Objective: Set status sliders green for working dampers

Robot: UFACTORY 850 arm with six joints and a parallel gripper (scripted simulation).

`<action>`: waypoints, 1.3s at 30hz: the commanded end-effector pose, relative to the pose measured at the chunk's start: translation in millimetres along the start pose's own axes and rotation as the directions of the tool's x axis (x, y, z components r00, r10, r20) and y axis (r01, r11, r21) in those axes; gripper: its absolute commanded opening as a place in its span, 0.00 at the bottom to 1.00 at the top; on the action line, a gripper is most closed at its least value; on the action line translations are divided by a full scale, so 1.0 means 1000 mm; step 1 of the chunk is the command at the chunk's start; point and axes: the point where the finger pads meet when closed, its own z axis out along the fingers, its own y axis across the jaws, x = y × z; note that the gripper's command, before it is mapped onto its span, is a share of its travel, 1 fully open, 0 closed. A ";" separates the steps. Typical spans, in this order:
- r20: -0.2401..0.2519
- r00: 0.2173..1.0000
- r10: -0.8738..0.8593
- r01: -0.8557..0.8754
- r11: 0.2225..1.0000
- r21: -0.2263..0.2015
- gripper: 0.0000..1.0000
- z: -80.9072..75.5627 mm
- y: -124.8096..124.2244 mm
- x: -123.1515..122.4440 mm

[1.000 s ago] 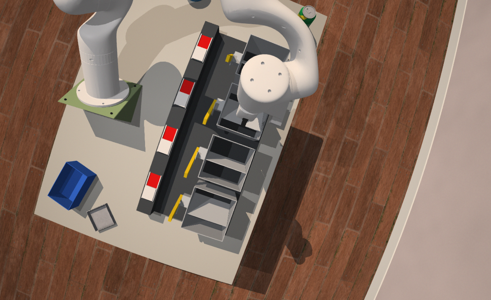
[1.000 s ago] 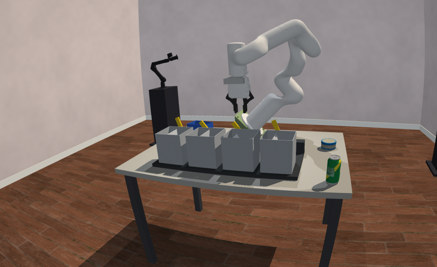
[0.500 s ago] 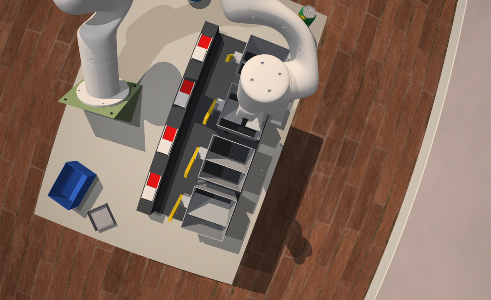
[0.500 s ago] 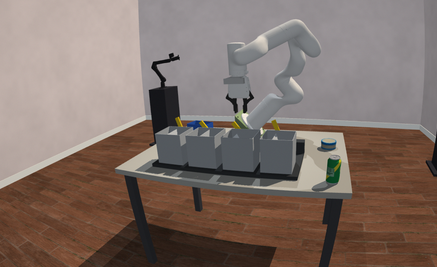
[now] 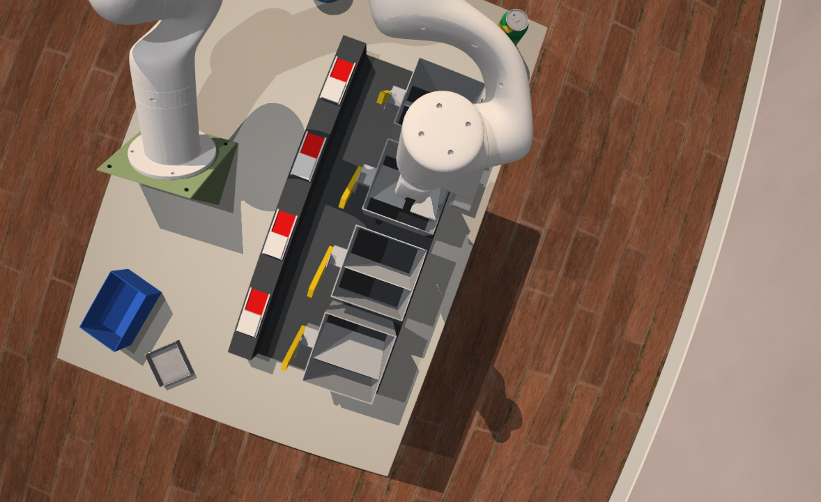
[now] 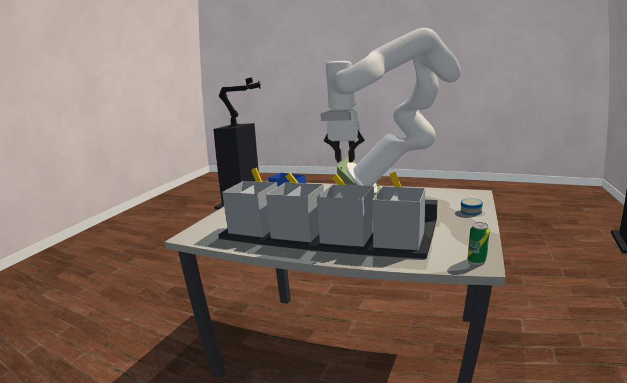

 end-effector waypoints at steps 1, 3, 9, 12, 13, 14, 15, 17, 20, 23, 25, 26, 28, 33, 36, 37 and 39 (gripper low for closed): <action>-0.002 1.000 -0.001 0.001 1.000 -0.001 0.39 -0.001 0.000 0.001; -0.002 1.000 -0.001 0.001 1.000 -0.001 0.39 -0.001 0.000 0.001; -0.002 1.000 -0.001 0.001 1.000 -0.001 0.39 -0.001 0.000 0.001; -0.002 1.000 -0.001 0.001 1.000 -0.001 0.39 -0.001 0.000 0.001; -0.002 1.000 -0.001 0.001 1.000 -0.001 0.39 -0.001 0.000 0.001; -0.002 1.000 -0.001 0.001 1.000 -0.001 0.39 -0.001 0.000 0.001; -0.002 1.000 -0.001 0.001 1.000 -0.001 0.39 -0.001 0.000 0.001; -0.002 1.000 -0.001 0.001 1.000 -0.001 0.39 -0.001 0.000 0.001; 0.001 1.000 0.001 -0.001 1.000 -0.004 0.39 -0.002 -0.038 0.005; 0.002 1.000 0.001 -0.001 1.000 -0.005 0.39 -0.002 -0.052 0.007; 0.003 1.000 0.002 -0.002 1.000 -0.006 0.39 -0.002 -0.068 0.007; 0.003 1.000 0.002 -0.002 1.000 -0.006 0.39 -0.002 -0.068 0.007; 0.004 1.000 0.002 -0.002 1.000 -0.007 0.39 -0.002 -0.089 0.008; 0.006 1.000 0.002 -0.002 1.000 -0.007 0.39 -0.001 -0.121 0.007; 0.008 1.000 0.002 -0.002 1.000 -0.006 0.39 -0.001 -0.142 0.006; 0.009 1.000 0.002 -0.002 1.000 -0.005 0.39 0.000 -0.149 0.005; 0.010 1.000 0.002 -0.002 1.000 -0.005 0.39 0.000 -0.163 0.003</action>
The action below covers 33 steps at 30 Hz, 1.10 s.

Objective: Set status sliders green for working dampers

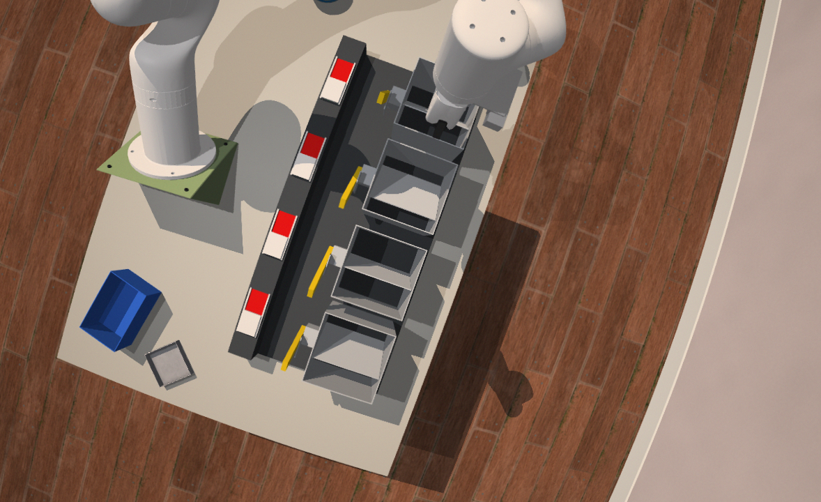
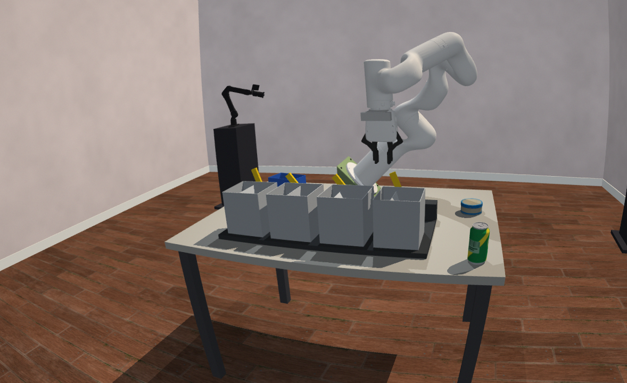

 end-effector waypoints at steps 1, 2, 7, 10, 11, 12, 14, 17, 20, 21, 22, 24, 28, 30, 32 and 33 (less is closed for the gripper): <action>0.002 1.000 0.001 -0.001 1.000 -0.001 0.39 0.000 -0.042 -0.003; 0.002 1.000 0.001 -0.001 1.000 0.000 0.39 0.000 -0.049 -0.004; 0.003 1.000 0.001 -0.001 1.000 0.001 0.39 0.000 -0.055 -0.005; 0.003 1.000 0.001 -0.001 1.000 0.001 0.39 0.000 -0.055 -0.005; 0.003 1.000 0.001 -0.001 1.000 0.001 0.39 0.000 -0.055 -0.005; 0.003 1.000 0.001 -0.001 1.000 0.001 0.39 0.000 -0.055 -0.005; 0.003 1.000 0.001 -0.001 1.000 0.001 0.39 0.000 -0.055 -0.005; 0.003 1.000 0.001 -0.001 1.000 0.001 0.39 0.000 -0.055 -0.005; 0.003 1.000 0.001 -0.001 1.000 0.001 0.39 0.000 -0.055 -0.005; 0.003 1.000 0.001 -0.001 1.000 0.001 0.39 0.000 -0.055 -0.005; 0.003 1.000 0.001 -0.001 1.000 0.001 0.39 0.000 -0.055 -0.005; 0.003 1.000 0.001 -0.001 1.000 0.001 0.39 0.000 -0.055 -0.005; 0.003 1.000 0.001 -0.001 1.000 0.001 0.39 0.000 -0.055 -0.005; 0.003 1.000 0.001 -0.001 1.000 0.001 0.39 0.000 -0.055 -0.005; 0.003 1.000 0.001 -0.001 1.000 0.001 0.39 0.000 -0.055 -0.005; 0.003 1.000 0.001 -0.001 1.000 0.001 0.39 0.000 -0.055 -0.005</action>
